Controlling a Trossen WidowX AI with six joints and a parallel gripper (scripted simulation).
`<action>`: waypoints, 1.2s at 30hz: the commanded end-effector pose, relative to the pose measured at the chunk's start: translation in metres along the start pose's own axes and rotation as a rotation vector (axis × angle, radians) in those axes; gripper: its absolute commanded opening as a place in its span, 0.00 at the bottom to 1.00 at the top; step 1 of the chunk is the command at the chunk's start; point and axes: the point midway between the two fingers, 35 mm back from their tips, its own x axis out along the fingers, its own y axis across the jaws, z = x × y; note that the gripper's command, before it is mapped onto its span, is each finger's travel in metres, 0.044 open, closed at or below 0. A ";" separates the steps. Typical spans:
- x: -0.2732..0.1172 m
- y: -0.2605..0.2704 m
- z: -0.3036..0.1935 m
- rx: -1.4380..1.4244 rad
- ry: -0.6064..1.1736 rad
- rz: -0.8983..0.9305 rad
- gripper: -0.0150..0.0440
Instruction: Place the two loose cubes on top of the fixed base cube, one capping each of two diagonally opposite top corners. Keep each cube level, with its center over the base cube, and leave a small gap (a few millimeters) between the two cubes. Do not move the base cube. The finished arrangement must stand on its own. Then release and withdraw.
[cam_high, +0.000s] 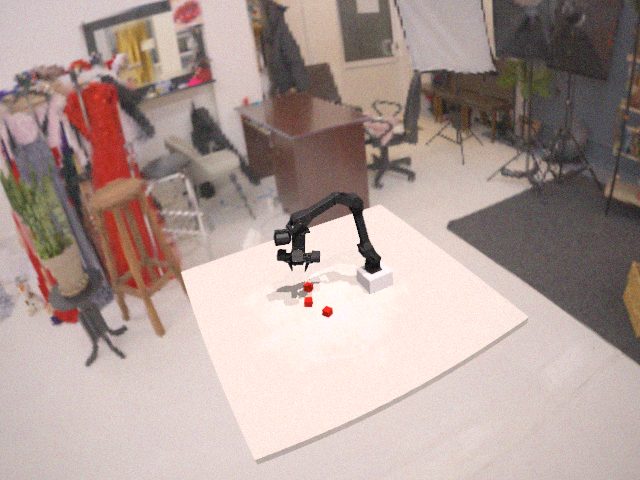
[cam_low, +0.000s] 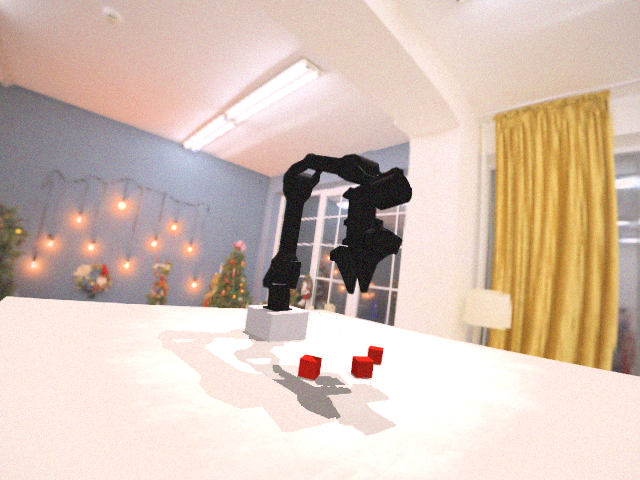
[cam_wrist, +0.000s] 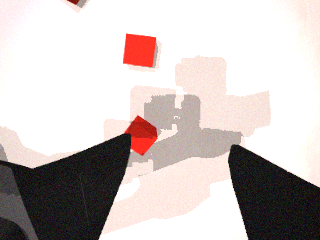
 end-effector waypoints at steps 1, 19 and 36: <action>0.028 0.024 0.037 0.047 -0.010 0.116 0.70; 0.095 0.037 0.044 0.056 -0.009 0.135 0.70; 0.123 0.041 0.045 0.056 -0.009 0.135 0.70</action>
